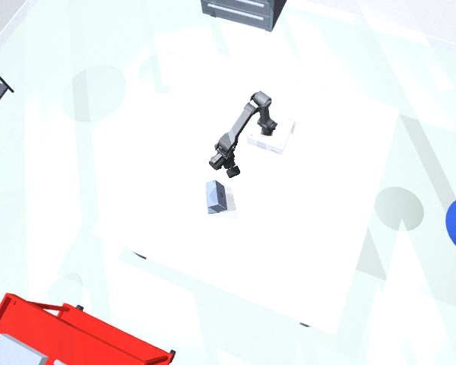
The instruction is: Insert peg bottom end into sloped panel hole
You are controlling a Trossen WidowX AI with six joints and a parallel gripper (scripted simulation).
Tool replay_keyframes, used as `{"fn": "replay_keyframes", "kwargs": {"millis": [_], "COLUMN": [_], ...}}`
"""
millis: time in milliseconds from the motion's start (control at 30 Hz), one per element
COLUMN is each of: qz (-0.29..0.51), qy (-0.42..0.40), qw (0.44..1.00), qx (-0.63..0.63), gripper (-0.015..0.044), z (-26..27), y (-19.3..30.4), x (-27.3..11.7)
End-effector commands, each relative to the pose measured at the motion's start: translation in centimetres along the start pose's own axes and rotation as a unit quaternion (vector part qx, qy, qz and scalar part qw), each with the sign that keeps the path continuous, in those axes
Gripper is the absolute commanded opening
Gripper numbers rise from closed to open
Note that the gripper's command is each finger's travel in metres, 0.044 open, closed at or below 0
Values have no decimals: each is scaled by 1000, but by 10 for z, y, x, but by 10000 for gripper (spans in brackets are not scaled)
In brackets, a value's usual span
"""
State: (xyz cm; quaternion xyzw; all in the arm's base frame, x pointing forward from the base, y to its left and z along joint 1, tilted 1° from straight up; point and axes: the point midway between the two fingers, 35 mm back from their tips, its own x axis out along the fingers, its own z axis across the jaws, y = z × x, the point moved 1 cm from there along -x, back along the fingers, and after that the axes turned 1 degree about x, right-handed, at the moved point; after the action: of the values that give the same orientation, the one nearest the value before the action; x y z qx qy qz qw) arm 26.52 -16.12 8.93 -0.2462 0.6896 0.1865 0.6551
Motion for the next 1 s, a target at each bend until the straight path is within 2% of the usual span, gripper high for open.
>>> {"fn": "replay_keyframes", "kwargs": {"millis": [0,967], "qz": [-5,-36], "qy": [10,82], "qw": [1000,969], "qx": [-28,-231], "gripper": [0,0], "z": [3,23], "y": [0,1], "x": [2,10]}}
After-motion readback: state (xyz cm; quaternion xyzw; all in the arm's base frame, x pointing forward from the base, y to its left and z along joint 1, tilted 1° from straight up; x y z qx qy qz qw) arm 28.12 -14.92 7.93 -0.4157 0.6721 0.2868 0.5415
